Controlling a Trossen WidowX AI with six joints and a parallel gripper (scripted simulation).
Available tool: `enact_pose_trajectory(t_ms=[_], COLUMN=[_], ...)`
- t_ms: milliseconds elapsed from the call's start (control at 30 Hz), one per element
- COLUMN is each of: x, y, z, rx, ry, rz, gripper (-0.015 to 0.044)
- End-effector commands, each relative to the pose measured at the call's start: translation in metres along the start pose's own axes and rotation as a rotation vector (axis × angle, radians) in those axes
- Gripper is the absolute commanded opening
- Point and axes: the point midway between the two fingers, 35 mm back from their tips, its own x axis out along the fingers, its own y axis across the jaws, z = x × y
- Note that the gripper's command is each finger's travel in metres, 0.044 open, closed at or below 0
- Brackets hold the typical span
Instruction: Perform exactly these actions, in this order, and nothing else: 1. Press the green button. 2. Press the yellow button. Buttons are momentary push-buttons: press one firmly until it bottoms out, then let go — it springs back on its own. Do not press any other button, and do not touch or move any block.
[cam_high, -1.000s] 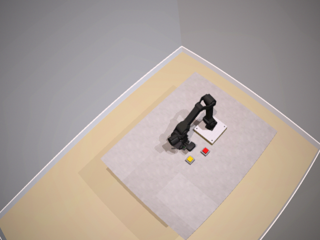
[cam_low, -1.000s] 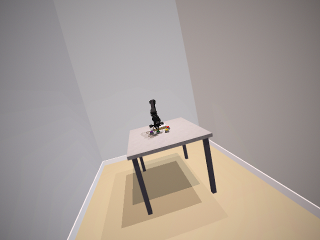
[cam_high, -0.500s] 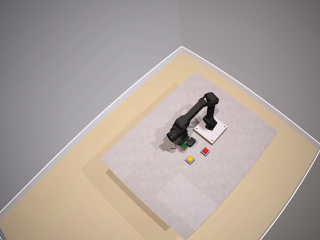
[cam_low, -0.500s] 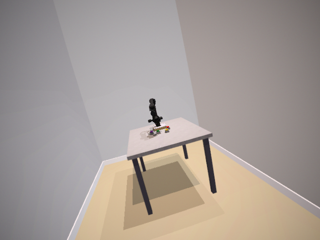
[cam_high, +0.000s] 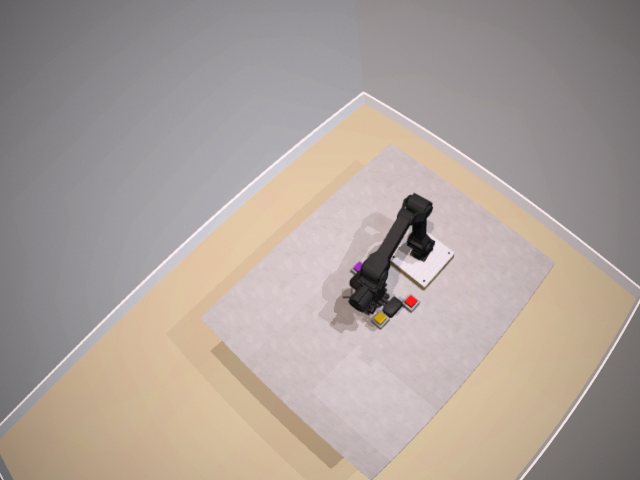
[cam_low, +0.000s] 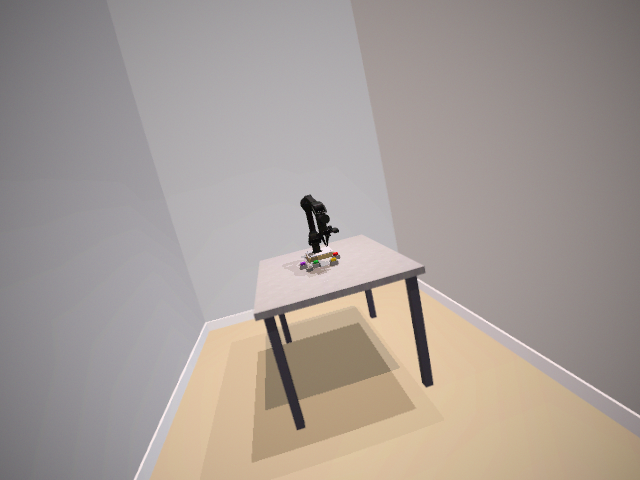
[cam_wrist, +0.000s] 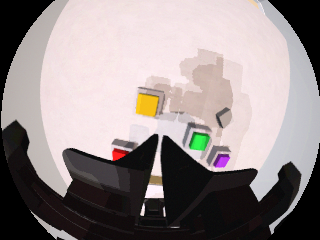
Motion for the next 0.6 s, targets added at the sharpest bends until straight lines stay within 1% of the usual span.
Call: enact_pose_trajectory(t_ms=[0, 100, 133, 233, 267, 567], x=[0.001, 0.004, 0.012, 0.053, 0.06, 0.069], y=[0.022, 0.022, 0.023, 0.022, 0.022, 0.022], z=[0.006, 0.006, 0.007, 0.006, 0.005, 0.005], rx=[0.012, 0.012, 0.012, 0.012, 0.012, 0.012], ry=[0.008, 0.008, 0.008, 0.008, 0.008, 0.008], rz=[-0.002, -0.002, -0.002, -0.002, -0.002, -0.002], gripper=[0.002, 0.002, 0.002, 0.002, 0.002, 0.002])
